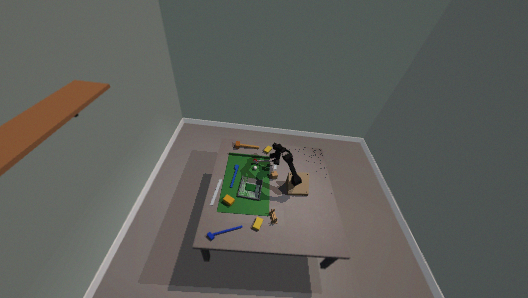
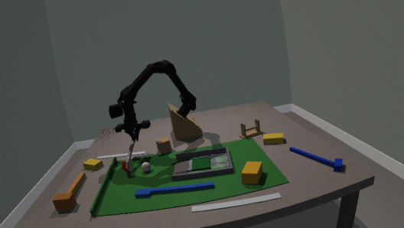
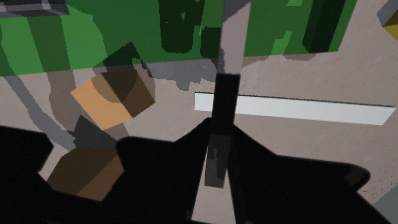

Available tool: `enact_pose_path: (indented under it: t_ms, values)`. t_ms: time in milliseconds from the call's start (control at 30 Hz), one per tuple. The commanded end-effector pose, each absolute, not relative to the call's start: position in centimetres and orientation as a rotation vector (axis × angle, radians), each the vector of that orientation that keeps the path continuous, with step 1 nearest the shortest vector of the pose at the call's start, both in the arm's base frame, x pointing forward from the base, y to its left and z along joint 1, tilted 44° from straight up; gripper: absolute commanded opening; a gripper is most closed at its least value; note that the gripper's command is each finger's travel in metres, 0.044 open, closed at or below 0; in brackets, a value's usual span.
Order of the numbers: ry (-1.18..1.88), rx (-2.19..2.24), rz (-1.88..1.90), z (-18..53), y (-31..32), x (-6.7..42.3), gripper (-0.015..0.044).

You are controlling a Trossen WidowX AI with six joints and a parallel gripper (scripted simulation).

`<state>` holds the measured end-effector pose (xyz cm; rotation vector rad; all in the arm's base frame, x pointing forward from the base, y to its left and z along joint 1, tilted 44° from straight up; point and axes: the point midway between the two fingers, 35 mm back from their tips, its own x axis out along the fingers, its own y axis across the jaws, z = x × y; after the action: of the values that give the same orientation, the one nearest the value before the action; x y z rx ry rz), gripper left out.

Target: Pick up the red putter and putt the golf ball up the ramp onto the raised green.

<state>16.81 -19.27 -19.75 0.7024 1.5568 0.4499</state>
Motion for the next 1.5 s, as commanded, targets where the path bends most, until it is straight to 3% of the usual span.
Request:
enact_pose_path:
  t_ms: [0, 267, 733, 1467]
  values:
    - [1.551, 0.698, 0.459, -16.9, -16.7, 18.2, 0.0]
    - [1.549, 0.706, 0.468, -11.3, -9.8, 19.0, 0.0]
    - [1.55, 0.704, 0.466, -7.0, -13.9, 19.0, 0.0]
    - [1.553, 0.711, 0.468, -7.5, -13.3, 19.0, 0.0]
